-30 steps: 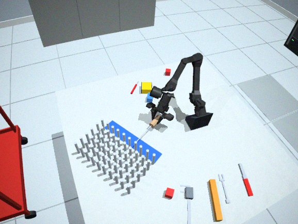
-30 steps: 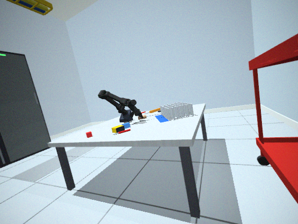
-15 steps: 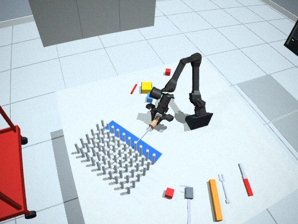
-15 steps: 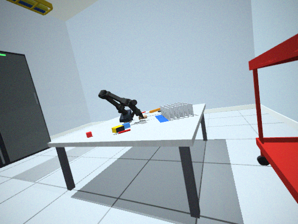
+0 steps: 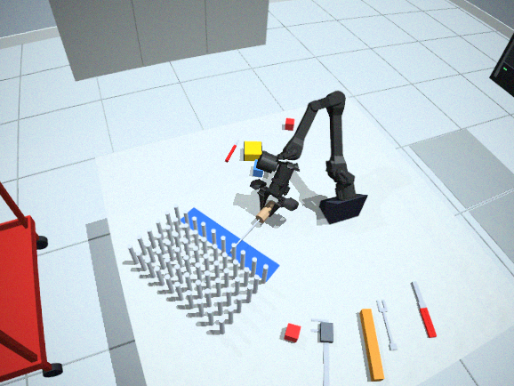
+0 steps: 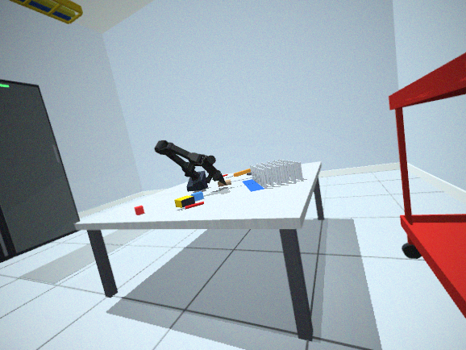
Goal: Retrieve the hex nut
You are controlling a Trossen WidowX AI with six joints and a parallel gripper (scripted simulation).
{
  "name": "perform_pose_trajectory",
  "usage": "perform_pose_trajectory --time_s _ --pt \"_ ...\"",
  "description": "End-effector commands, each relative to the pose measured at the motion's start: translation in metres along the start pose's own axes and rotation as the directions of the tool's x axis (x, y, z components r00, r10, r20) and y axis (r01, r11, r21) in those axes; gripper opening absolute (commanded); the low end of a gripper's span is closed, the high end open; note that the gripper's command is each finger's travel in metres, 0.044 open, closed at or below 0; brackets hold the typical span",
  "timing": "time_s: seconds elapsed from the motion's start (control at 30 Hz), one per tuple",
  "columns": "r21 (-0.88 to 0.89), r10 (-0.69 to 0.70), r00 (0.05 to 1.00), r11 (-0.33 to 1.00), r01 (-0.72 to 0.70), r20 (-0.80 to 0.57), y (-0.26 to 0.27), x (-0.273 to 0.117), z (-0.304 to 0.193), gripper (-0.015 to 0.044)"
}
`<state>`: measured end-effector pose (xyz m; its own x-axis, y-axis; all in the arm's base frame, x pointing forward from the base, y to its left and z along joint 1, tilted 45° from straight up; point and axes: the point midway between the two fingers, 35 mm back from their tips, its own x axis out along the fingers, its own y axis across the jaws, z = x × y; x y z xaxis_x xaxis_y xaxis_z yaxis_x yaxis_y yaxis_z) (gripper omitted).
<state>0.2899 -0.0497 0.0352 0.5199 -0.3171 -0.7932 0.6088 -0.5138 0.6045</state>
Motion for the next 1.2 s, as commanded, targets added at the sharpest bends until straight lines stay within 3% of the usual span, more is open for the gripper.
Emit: perform_pose_trajectory --time_s 0.0,1.17 --pt "0.006 0.003 1.0 1.0 -0.003 -0.001 0.002 0.002 -0.003 0.0" --pt "0.009 0.004 1.0 1.0 -0.004 -0.002 0.003 0.012 -0.018 0.0"
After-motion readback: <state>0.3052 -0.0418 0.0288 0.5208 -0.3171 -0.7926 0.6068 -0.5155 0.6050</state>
